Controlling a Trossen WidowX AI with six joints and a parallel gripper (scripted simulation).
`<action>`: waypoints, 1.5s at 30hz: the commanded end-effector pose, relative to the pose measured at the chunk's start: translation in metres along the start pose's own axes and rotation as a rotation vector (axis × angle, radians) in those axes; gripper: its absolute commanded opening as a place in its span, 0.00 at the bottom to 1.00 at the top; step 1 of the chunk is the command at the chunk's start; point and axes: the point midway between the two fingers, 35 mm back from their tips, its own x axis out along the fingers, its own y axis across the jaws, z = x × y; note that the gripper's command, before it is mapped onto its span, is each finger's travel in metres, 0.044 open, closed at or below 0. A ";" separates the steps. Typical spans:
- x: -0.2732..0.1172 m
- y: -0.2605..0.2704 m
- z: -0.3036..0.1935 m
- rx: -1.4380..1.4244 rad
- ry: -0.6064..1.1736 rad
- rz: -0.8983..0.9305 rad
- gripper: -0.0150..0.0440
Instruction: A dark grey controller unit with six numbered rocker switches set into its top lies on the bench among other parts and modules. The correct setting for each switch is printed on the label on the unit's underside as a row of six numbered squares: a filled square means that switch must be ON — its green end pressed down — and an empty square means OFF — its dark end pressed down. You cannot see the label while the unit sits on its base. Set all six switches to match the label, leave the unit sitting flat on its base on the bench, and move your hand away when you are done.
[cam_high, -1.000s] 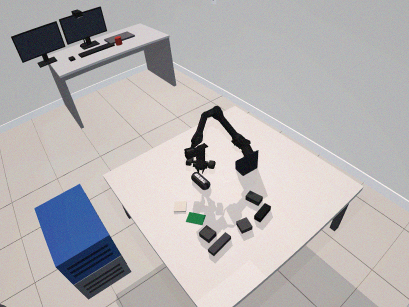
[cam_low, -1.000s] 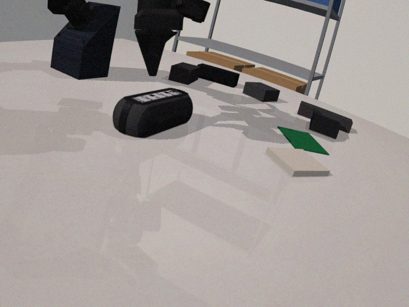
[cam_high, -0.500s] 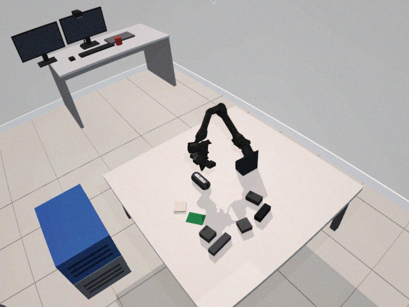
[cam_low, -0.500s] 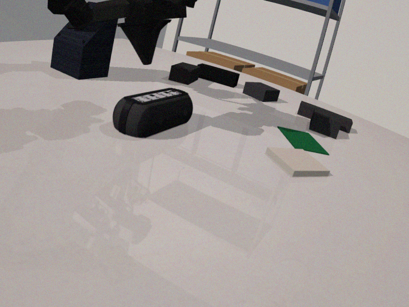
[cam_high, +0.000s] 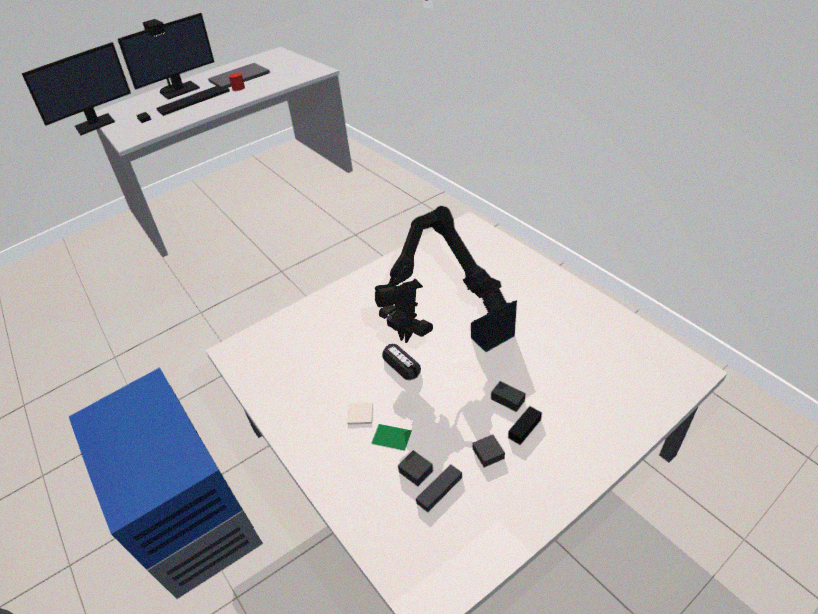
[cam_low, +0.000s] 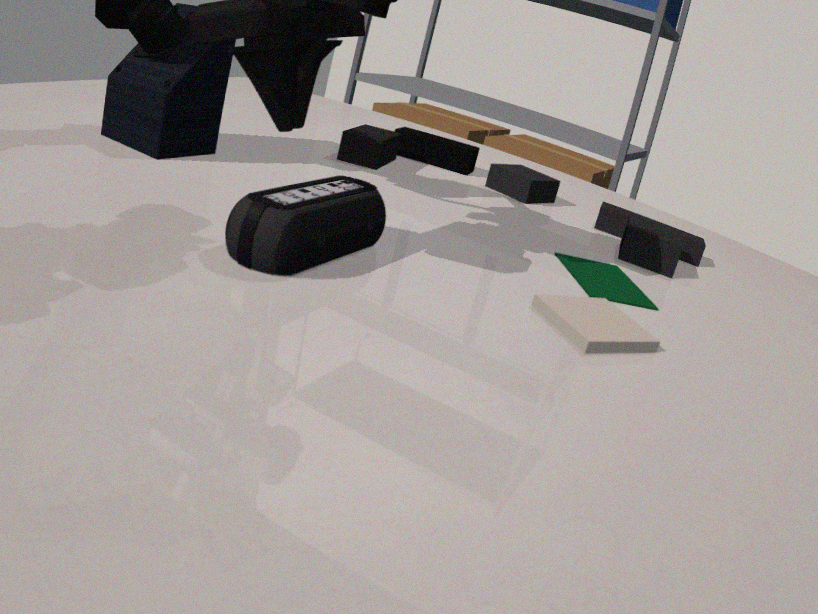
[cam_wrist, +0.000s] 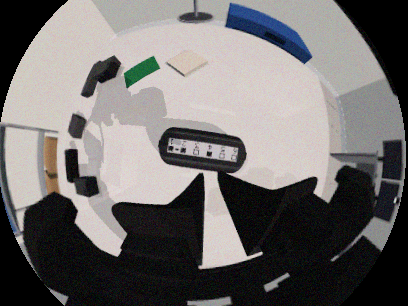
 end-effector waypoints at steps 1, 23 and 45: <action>0.001 -0.009 0.006 -0.188 0.035 -0.004 0.52; 0.013 -0.050 0.024 -1.356 0.235 0.141 1.00; 0.045 -0.051 0.017 -1.356 0.234 0.140 1.00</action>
